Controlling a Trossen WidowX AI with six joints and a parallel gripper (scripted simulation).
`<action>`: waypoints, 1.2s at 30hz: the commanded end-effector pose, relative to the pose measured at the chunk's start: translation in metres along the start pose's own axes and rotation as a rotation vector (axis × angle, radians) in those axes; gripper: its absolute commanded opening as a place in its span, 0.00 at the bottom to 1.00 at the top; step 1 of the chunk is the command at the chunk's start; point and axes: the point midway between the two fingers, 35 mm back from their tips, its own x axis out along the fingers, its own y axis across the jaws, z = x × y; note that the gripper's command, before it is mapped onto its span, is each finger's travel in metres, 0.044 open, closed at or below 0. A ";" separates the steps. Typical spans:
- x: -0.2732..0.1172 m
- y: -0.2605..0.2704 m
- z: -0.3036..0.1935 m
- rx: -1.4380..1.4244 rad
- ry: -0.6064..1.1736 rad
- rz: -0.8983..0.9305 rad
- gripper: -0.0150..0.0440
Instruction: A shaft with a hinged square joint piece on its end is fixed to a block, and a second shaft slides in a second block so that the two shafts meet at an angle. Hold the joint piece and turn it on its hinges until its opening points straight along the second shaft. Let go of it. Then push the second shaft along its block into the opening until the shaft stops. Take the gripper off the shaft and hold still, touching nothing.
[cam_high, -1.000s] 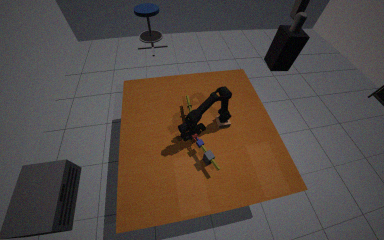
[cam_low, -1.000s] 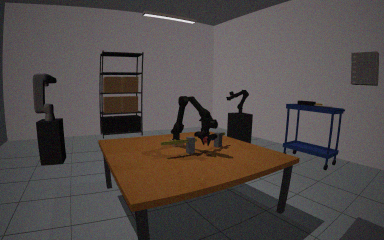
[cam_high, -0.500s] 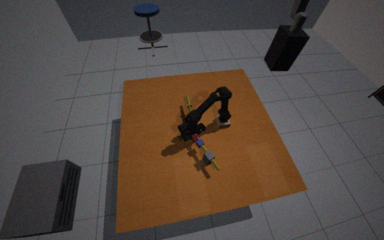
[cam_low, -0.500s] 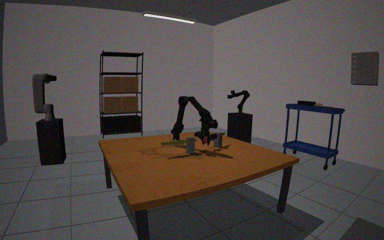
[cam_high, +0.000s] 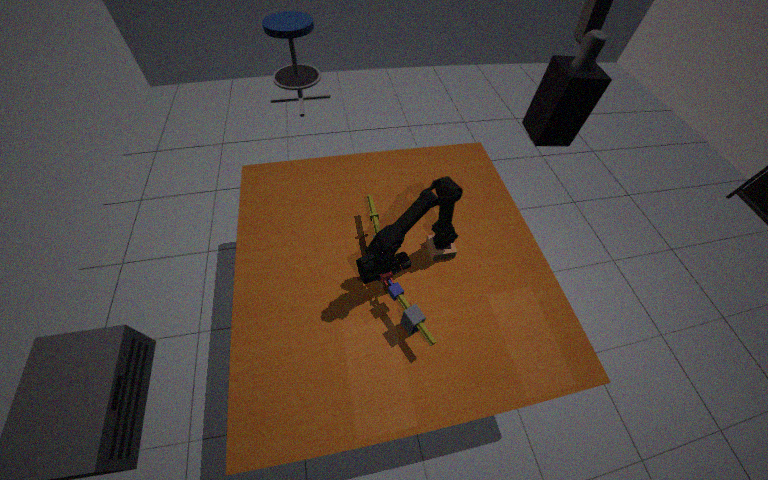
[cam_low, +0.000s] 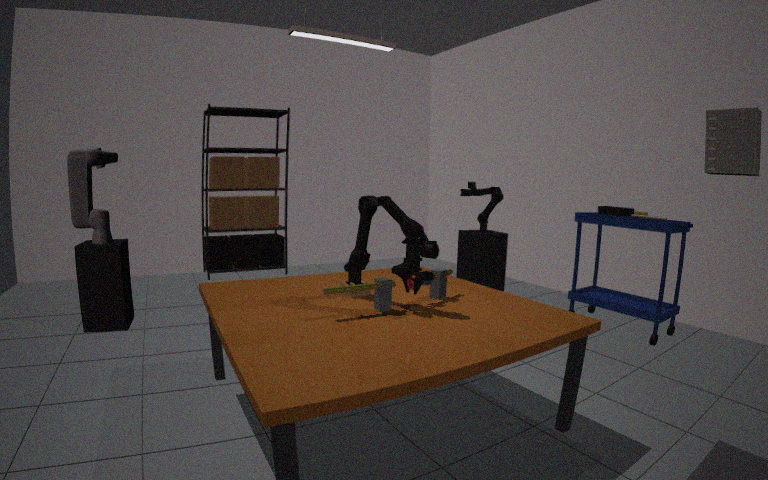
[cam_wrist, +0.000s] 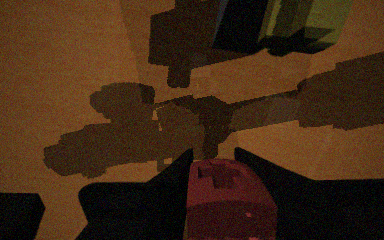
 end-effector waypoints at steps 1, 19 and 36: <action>-0.002 -0.003 0.000 0.062 -0.039 -0.002 0.25; -0.006 -0.010 0.000 0.205 -0.131 -0.015 0.25; -0.006 -0.009 0.000 0.196 -0.126 -0.013 0.50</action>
